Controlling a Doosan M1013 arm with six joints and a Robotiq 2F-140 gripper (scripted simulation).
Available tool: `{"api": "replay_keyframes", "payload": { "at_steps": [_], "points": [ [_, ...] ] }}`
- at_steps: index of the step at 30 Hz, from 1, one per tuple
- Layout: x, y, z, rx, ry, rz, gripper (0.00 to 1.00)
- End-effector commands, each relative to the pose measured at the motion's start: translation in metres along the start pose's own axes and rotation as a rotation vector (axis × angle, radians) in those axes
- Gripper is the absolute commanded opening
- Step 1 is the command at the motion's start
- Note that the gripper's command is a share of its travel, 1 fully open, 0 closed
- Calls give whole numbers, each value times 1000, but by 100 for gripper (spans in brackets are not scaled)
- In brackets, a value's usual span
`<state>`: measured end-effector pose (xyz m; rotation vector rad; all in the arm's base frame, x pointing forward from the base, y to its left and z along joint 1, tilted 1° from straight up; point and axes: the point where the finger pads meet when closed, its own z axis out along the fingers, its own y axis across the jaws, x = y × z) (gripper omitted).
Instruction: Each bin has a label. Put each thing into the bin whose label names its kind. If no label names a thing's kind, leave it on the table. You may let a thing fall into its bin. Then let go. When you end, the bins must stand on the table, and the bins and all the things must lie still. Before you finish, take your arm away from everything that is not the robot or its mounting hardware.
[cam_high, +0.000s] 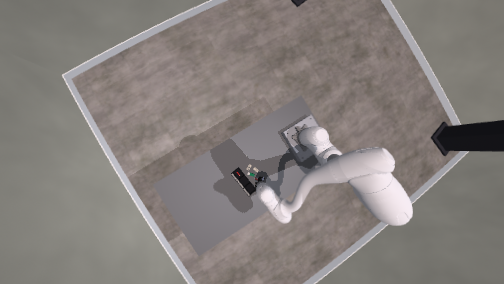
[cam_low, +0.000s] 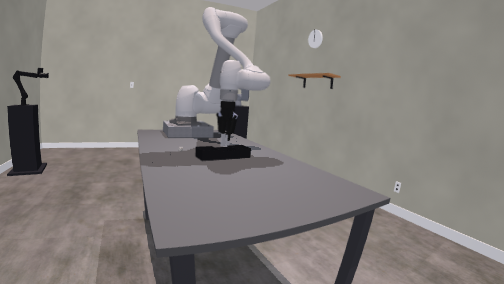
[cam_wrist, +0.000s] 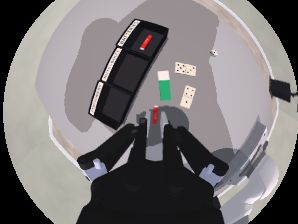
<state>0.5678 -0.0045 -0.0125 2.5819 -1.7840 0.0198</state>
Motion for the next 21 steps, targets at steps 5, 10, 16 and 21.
{"api": "replay_keyframes", "payload": {
  "at_steps": [5, 10, 16, 21],
  "points": [
    [0, -1, 12, 1, 0, 0, 15],
    [0, 0, 18, 1, 0, 0, 15],
    [0, 0, 24, 1, 0, 0, 15],
    [0, 0, 24, 1, 0, 0, 15]
  ]
}}
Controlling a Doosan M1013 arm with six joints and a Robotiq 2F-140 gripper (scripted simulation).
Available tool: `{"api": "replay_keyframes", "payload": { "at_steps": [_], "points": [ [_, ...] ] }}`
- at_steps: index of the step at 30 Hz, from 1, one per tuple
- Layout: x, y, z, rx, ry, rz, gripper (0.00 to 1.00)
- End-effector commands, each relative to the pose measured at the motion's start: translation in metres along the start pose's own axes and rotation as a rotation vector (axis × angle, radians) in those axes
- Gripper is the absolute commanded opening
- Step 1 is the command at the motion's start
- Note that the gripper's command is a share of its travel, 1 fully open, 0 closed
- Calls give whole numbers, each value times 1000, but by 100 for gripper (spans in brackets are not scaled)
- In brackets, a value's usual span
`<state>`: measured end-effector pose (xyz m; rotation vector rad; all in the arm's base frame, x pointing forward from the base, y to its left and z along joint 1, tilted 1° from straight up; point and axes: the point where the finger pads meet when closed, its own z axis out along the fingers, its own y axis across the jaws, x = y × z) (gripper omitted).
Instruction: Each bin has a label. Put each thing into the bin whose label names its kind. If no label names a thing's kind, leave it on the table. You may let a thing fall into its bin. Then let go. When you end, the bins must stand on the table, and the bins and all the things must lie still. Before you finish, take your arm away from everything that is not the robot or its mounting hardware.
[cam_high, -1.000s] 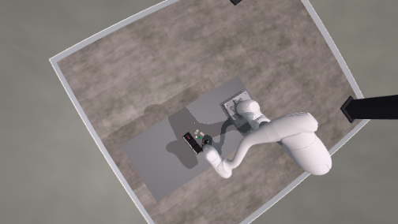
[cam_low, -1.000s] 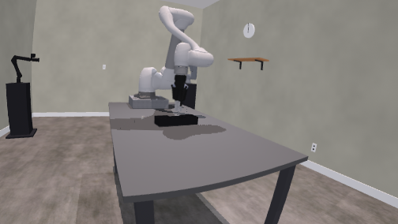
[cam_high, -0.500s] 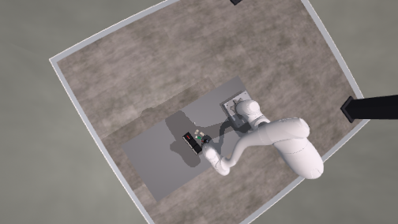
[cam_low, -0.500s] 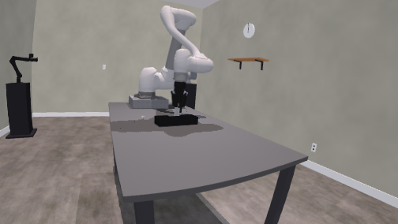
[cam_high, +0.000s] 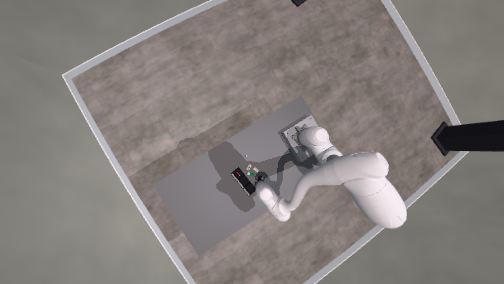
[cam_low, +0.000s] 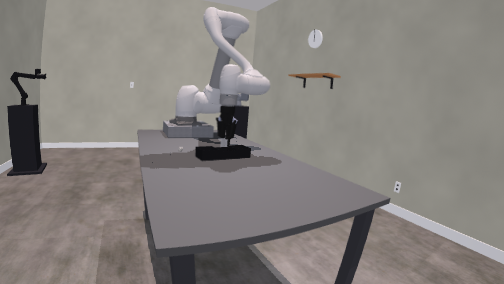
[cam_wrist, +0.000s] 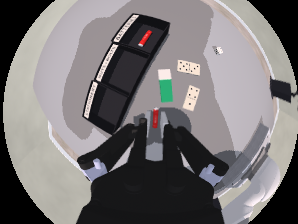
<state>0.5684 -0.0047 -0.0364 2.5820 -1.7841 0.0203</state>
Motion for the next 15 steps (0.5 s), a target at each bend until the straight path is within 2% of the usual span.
{"api": "replay_keyframes", "payload": {
  "at_steps": [1, 7, 8, 15],
  "points": [
    [0, 0, 0, 0, 0, 0, 15],
    [0, 0, 0, 0, 0, 0, 15],
    [0, 0, 0, 0, 0, 0, 3],
    [0, 0, 0, 0, 0, 0, 3]
  ]
}}
